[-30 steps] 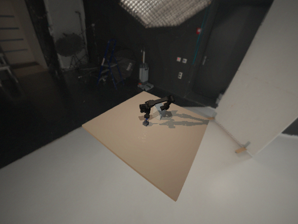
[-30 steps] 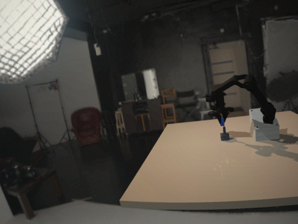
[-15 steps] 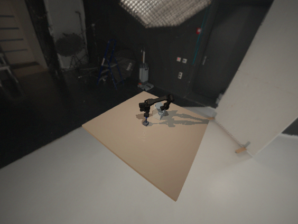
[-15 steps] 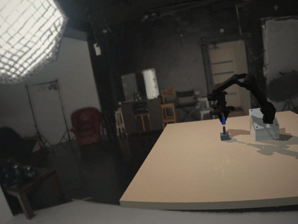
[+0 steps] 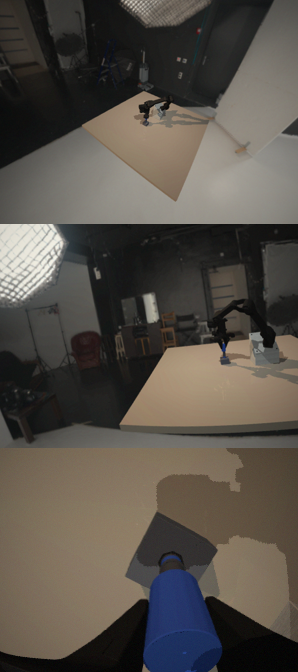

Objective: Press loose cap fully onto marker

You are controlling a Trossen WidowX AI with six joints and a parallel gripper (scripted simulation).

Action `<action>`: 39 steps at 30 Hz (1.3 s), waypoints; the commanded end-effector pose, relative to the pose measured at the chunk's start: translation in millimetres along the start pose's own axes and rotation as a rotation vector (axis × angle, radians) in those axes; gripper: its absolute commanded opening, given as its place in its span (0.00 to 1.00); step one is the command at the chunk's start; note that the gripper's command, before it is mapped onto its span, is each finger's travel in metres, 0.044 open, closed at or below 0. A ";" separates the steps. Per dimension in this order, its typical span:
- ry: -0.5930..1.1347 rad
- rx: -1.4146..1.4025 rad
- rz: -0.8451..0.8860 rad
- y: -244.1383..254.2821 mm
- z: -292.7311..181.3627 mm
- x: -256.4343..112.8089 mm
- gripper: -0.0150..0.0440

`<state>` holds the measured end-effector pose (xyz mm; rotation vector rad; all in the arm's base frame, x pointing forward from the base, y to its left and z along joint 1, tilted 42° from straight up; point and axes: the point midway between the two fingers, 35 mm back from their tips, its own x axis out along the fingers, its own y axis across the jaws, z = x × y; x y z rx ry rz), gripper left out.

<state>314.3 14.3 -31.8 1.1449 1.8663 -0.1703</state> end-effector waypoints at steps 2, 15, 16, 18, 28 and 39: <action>0.004 0.007 0.002 -0.2 -0.8 9.5 0.25; 0.006 0.007 0.003 -1.1 -1.6 30.5 0.25; 0.006 0.007 0.003 -1.0 -1.8 32.0 0.25; 0.006 0.006 0.003 -0.5 -2.2 34.3 0.25; 0.006 0.006 0.003 -0.8 -2.4 35.6 0.25; 0.005 0.001 0.000 -1.3 -2.3 35.0 0.70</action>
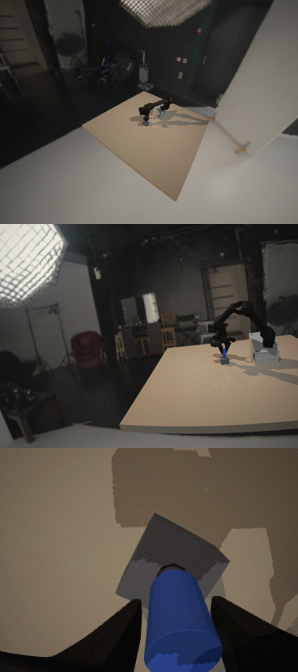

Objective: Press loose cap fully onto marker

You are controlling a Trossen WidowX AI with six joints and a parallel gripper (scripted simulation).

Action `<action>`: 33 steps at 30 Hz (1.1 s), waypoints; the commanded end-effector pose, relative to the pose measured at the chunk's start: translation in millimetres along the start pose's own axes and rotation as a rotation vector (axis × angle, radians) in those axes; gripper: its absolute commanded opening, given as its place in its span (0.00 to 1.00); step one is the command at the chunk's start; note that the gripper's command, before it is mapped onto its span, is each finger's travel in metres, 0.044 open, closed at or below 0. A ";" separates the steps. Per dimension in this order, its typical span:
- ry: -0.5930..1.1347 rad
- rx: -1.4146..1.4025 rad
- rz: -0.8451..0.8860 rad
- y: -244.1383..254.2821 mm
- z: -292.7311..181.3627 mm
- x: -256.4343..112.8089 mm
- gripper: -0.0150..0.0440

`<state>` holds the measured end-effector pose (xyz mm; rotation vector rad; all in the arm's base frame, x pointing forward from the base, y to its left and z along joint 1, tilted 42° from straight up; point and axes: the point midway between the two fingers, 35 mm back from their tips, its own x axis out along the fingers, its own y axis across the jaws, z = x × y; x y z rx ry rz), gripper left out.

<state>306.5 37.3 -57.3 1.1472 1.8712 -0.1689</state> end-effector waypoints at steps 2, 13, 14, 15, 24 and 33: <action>0.000 0.000 0.000 0.0 0.0 -0.1 0.79; -0.003 0.001 -0.002 0.4 1.8 -62.7 1.00; -0.003 0.001 -0.002 -0.3 1.0 -72.2 1.00; -0.003 0.001 -0.002 -0.5 0.7 -75.4 1.00; -0.002 -0.330 -0.002 -0.6 0.3 -72.6 0.78; -0.002 -1.048 0.000 -0.7 -0.7 -66.5 0.38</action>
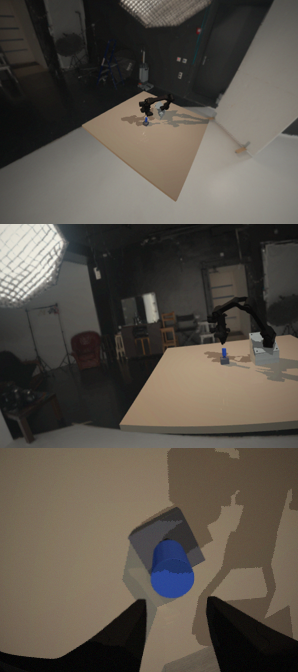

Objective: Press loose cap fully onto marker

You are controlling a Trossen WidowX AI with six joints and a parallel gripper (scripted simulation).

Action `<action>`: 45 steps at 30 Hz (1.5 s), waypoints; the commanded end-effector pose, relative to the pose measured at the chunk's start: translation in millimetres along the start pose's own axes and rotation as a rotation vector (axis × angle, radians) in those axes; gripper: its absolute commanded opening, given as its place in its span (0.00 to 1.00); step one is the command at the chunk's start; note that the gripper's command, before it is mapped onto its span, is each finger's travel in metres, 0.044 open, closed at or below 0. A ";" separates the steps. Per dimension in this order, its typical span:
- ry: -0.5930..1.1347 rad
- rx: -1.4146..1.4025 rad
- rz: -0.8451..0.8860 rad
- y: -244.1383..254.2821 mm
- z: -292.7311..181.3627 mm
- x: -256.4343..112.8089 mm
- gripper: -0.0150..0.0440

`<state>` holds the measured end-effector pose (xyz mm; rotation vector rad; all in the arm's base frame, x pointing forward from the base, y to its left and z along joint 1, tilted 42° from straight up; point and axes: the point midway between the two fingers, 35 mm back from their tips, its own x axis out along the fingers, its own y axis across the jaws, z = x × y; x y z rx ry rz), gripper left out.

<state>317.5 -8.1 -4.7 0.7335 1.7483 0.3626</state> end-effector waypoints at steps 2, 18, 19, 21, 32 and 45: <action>0.000 -0.458 0.001 0.1 -0.9 3.9 0.29; 0.000 -0.458 0.001 0.1 -0.9 6.3 0.25; 0.000 -0.458 0.001 0.1 -0.9 7.4 0.25; 0.000 -0.458 0.001 0.1 -0.9 10.2 0.25; 0.000 -0.458 0.002 0.3 -1.0 26.0 0.25; 0.000 -0.458 0.003 0.5 -1.1 44.2 0.25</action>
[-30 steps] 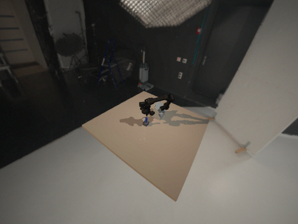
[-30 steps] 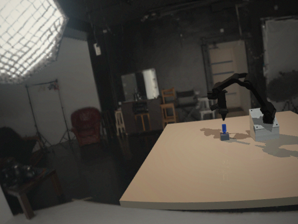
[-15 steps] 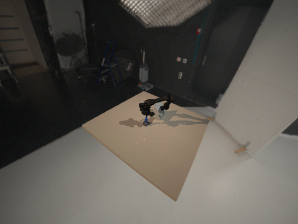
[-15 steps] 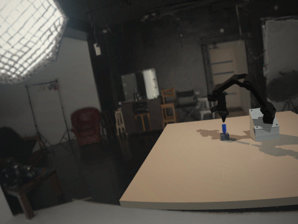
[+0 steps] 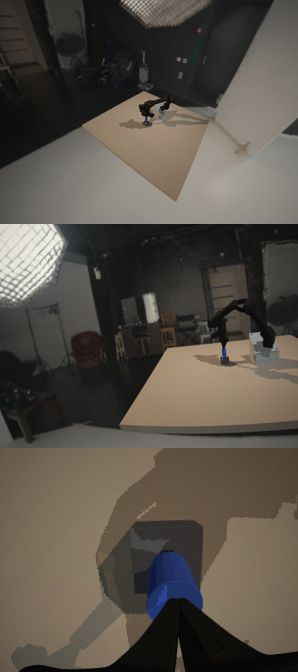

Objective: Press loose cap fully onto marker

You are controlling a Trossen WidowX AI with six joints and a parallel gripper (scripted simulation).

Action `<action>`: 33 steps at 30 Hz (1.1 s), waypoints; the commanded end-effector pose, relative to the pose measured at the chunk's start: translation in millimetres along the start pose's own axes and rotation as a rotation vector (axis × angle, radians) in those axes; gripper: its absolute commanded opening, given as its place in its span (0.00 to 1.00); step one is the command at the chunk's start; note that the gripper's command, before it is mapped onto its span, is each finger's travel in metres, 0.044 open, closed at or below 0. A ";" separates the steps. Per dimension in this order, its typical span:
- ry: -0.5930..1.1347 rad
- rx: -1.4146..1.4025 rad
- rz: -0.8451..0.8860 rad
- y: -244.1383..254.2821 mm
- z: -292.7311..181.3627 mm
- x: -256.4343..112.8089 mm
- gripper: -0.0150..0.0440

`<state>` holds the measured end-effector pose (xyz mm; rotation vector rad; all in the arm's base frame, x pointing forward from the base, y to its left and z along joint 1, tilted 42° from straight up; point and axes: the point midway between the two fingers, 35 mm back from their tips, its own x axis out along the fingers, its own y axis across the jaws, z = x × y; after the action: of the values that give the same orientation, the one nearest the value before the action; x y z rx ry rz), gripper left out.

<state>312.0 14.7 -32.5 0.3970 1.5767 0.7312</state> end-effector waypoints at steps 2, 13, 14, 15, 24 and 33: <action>0.005 0.004 0.007 1.2 -0.1 8.3 0.25; -0.002 -0.001 -0.002 -1.7 3.7 -17.6 0.25; -0.002 -0.001 -0.003 -2.3 4.5 -32.9 0.25; -0.002 0.000 -0.003 -2.5 4.5 -48.5 0.25; 0.000 0.001 -0.002 -1.2 1.2 -86.3 0.30; 0.000 0.001 -0.002 -1.2 1.2 -86.3 0.70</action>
<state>326.5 -40.3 31.1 0.4032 1.5772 0.7259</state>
